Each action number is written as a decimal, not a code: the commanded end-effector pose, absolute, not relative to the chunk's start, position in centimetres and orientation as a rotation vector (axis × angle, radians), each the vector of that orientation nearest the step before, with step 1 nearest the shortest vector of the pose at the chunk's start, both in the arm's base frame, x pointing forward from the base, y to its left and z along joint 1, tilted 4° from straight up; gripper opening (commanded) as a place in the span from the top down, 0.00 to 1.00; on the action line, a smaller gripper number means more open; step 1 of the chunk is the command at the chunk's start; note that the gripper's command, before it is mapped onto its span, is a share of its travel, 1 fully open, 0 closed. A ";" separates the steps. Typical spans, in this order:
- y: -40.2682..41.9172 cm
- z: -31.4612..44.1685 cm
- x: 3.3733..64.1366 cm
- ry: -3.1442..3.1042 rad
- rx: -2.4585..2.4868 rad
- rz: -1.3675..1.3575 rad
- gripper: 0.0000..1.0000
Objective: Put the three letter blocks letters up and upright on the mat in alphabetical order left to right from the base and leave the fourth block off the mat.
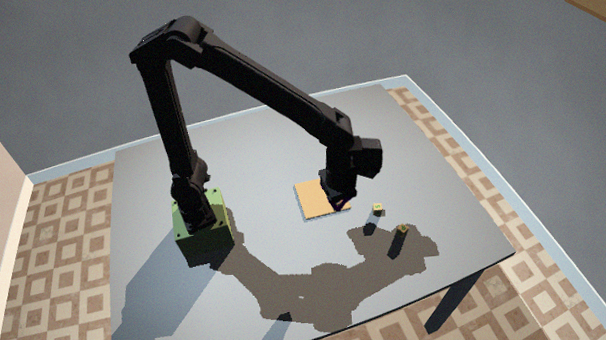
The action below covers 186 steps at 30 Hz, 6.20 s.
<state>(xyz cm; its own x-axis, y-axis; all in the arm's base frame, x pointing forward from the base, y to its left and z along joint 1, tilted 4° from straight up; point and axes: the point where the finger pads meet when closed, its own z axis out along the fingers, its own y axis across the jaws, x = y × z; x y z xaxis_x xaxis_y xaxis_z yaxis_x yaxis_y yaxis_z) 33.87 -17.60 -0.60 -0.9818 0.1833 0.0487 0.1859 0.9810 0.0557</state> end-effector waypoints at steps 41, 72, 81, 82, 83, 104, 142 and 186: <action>-17.6 -8.7 35.2 -3.140 -0.293 -0.060 0.80; -17.8 -8.8 35.4 -3.139 -0.292 -0.060 0.80; -17.8 -8.8 35.4 -3.139 -0.292 -0.060 0.80; -17.8 -8.8 35.4 -3.139 -0.292 -0.060 0.80; -17.8 -8.8 35.4 -3.139 -0.292 -0.060 0.80; -18.2 -8.8 36.0 -3.143 -0.290 -0.058 0.80; -18.6 -8.8 36.6 -3.147 -0.289 -0.056 0.80; -18.4 -9.3 36.5 -3.148 -0.289 -0.055 0.76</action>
<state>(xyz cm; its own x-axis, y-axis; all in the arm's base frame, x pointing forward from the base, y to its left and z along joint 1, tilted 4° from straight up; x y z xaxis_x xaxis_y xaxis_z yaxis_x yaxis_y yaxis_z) 34.12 -17.35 -10.18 -0.9829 0.1795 0.0413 0.1816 0.9819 0.0531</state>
